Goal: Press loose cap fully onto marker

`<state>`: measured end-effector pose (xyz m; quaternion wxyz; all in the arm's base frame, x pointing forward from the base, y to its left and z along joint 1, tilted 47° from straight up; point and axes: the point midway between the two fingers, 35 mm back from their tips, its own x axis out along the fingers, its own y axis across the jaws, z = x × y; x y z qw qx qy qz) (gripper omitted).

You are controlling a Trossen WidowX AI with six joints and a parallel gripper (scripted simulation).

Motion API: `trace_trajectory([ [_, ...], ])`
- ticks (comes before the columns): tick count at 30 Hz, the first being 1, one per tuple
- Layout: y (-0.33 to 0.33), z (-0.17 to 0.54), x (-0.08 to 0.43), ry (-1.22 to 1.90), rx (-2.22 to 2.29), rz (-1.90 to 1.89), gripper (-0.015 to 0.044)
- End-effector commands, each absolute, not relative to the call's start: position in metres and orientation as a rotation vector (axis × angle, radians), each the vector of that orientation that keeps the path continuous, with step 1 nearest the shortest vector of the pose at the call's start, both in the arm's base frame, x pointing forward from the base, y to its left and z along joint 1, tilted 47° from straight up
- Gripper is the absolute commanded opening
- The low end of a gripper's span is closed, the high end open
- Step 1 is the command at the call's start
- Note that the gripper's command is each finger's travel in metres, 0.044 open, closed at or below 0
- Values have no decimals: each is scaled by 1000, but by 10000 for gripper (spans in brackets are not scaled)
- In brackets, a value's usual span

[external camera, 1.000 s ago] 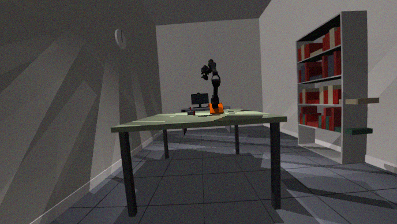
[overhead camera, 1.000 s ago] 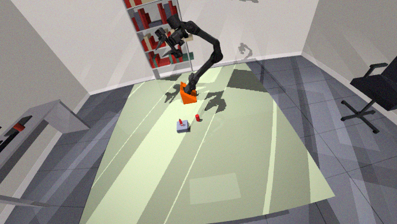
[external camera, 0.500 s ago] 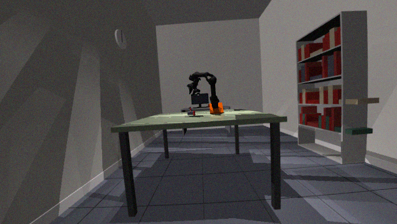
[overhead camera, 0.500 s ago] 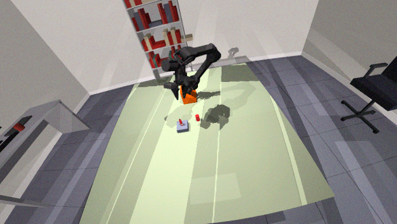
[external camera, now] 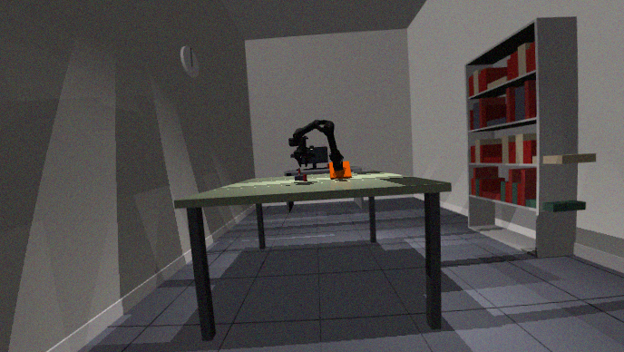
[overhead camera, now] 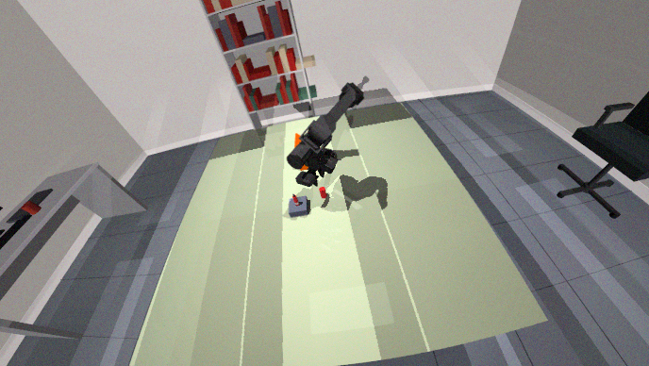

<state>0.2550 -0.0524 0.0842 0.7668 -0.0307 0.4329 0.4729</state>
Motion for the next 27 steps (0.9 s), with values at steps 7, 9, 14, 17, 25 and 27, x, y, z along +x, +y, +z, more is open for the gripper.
trace_trajectory([
  [7,-23,59,252,947,-52,1044,229],
  [9,-22,58,253,946,-52,1044,229],
  [14,-19,54,254,947,-52,1044,229],
  [17,-15,51,255,947,-53,1043,229],
  [25,-7,42,258,948,-53,1043,229],
  [27,-4,40,259,947,-53,1043,229],
])
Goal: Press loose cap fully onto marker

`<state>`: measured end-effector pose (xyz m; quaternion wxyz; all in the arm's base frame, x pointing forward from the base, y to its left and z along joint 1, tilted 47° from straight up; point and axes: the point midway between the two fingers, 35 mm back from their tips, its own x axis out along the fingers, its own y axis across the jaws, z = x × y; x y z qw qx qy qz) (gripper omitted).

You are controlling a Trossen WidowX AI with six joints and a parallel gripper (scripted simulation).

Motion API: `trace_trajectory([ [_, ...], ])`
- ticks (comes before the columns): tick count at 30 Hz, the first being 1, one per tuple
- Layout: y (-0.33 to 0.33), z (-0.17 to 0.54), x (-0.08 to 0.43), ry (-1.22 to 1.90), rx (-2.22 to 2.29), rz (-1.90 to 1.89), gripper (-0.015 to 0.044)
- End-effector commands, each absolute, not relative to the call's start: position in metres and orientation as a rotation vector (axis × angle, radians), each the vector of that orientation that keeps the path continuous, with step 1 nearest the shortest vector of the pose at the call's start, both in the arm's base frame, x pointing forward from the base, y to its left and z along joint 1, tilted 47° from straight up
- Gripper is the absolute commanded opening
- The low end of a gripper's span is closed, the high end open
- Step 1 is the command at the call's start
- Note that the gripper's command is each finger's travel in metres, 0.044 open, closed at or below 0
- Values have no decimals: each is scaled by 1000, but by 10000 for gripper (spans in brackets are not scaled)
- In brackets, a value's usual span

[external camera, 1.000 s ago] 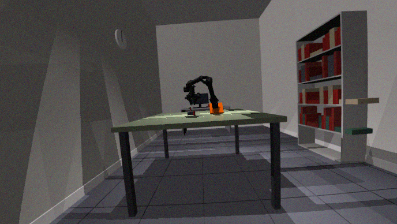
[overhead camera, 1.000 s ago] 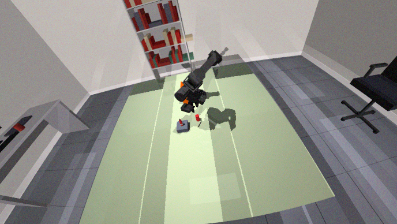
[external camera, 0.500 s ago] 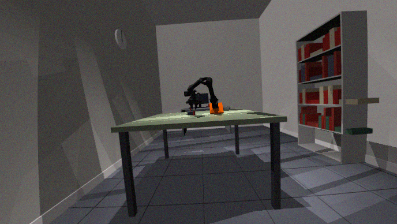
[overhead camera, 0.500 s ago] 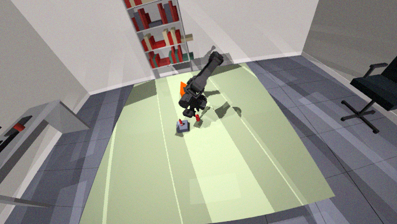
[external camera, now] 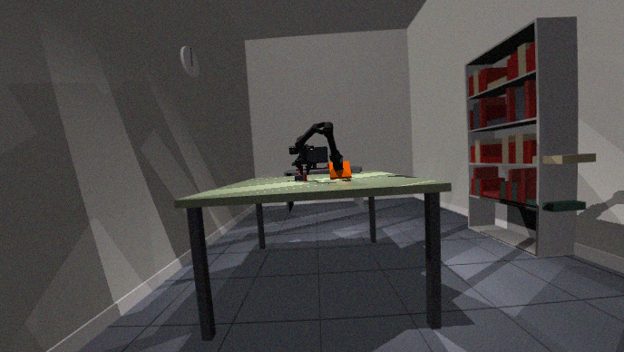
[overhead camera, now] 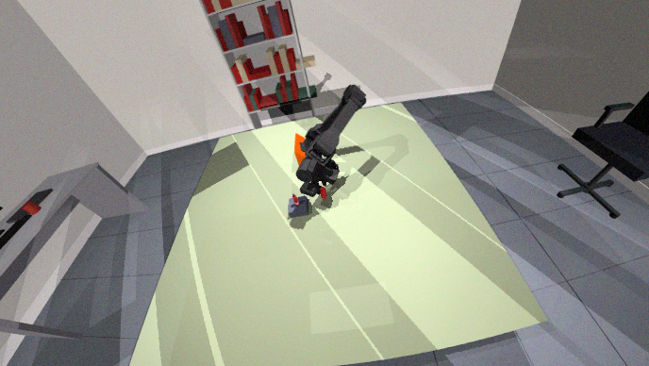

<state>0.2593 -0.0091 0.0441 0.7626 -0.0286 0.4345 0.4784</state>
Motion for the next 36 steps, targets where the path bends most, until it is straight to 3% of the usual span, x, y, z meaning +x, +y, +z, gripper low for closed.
trace_trajectory([
  [1,-3,39,259,947,-53,1043,229],
  [18,15,23,262,945,-51,1045,229],
  [22,15,23,262,945,-51,1045,124],
  [31,15,23,263,945,-51,1045,64],
  [33,14,24,263,945,-51,1045,12],
  [36,8,28,262,946,-52,1044,0],
])
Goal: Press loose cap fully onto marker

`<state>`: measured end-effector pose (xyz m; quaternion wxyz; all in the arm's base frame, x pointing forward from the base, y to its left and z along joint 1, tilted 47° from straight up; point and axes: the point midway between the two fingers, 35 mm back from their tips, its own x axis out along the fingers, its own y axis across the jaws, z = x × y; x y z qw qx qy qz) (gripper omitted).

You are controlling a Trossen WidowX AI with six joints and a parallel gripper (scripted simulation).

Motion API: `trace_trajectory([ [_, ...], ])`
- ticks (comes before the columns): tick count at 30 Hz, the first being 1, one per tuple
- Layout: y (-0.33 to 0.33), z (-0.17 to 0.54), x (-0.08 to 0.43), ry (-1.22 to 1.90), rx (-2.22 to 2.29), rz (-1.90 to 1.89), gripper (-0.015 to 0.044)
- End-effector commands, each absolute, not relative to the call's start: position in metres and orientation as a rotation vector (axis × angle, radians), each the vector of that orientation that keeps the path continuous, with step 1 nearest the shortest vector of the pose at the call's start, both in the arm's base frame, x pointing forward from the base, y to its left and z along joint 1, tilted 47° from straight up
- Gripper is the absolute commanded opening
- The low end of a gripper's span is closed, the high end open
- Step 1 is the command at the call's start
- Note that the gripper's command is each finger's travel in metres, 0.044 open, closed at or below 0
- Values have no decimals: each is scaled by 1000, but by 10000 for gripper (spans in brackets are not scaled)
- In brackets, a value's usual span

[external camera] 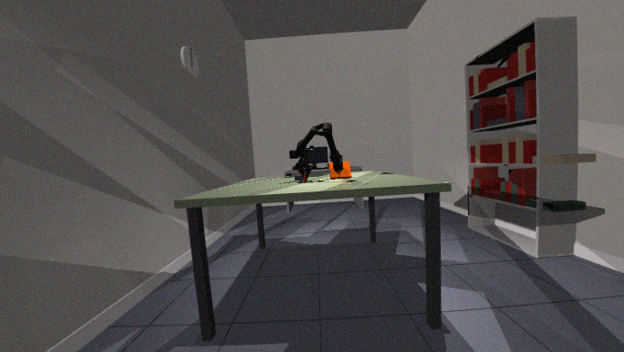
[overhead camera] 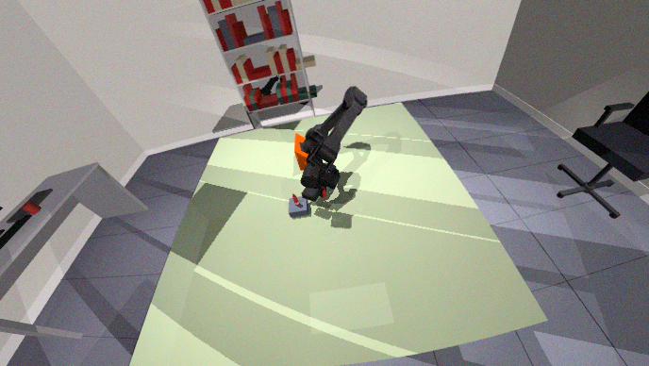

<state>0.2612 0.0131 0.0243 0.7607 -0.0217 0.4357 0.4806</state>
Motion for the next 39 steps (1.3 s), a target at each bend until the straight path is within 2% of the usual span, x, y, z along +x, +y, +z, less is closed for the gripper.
trace_trajectory([
  [1,6,30,262,946,-52,1043,0],
  [21,-28,64,253,947,-52,1044,0],
  [39,-73,54,269,953,-58,1037,0],
])
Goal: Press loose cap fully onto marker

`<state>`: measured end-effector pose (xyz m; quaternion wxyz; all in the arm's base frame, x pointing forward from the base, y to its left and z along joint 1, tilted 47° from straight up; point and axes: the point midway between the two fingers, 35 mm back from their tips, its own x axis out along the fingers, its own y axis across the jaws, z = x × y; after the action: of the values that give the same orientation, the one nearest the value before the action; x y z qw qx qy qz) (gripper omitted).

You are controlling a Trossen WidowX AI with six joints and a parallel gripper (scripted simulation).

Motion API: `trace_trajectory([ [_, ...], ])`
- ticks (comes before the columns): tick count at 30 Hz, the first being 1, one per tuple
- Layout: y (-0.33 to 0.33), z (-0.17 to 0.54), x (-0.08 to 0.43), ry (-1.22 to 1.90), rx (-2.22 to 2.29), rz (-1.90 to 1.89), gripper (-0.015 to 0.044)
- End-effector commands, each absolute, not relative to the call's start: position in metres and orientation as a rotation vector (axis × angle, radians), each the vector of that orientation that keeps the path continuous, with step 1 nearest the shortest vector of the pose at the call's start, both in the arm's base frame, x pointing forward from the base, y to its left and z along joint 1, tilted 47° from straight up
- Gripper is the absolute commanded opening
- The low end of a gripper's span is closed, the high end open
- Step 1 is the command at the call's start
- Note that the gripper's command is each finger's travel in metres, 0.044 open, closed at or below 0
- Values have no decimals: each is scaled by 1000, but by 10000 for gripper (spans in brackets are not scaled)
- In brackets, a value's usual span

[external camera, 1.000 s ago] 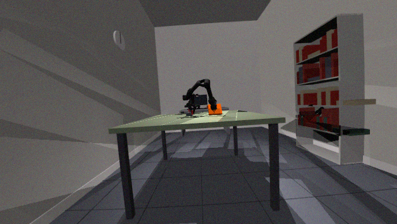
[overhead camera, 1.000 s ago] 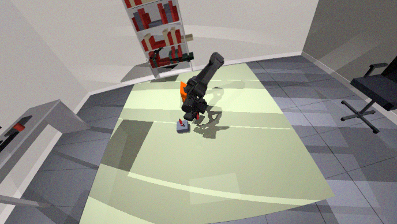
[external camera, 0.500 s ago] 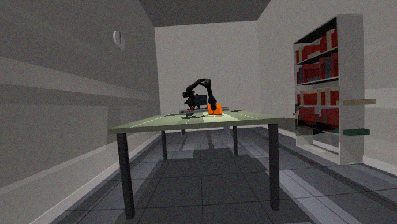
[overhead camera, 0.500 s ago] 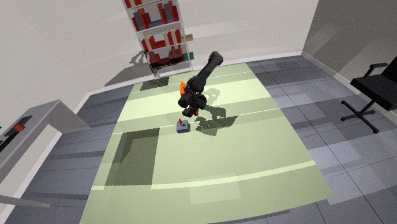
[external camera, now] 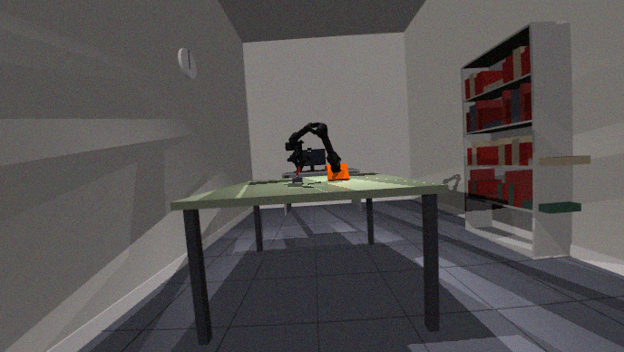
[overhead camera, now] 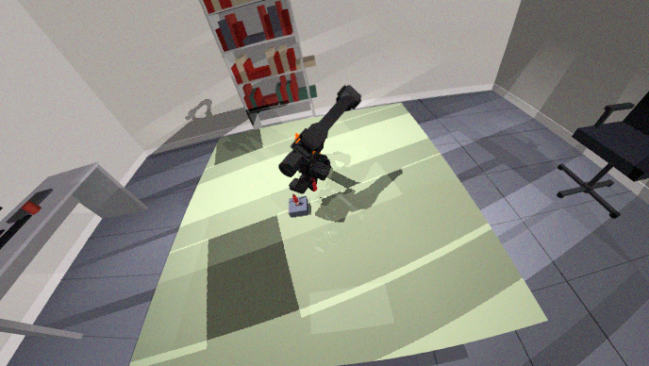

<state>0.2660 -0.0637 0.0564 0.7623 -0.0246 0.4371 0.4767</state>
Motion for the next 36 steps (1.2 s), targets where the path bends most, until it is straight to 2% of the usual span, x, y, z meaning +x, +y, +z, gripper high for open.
trace_trajectory([
  [1,-76,53,270,953,-58,1037,0],
  [26,-150,27,277,949,-58,1041,0],
  [36,-147,22,277,949,-58,1041,0],
])
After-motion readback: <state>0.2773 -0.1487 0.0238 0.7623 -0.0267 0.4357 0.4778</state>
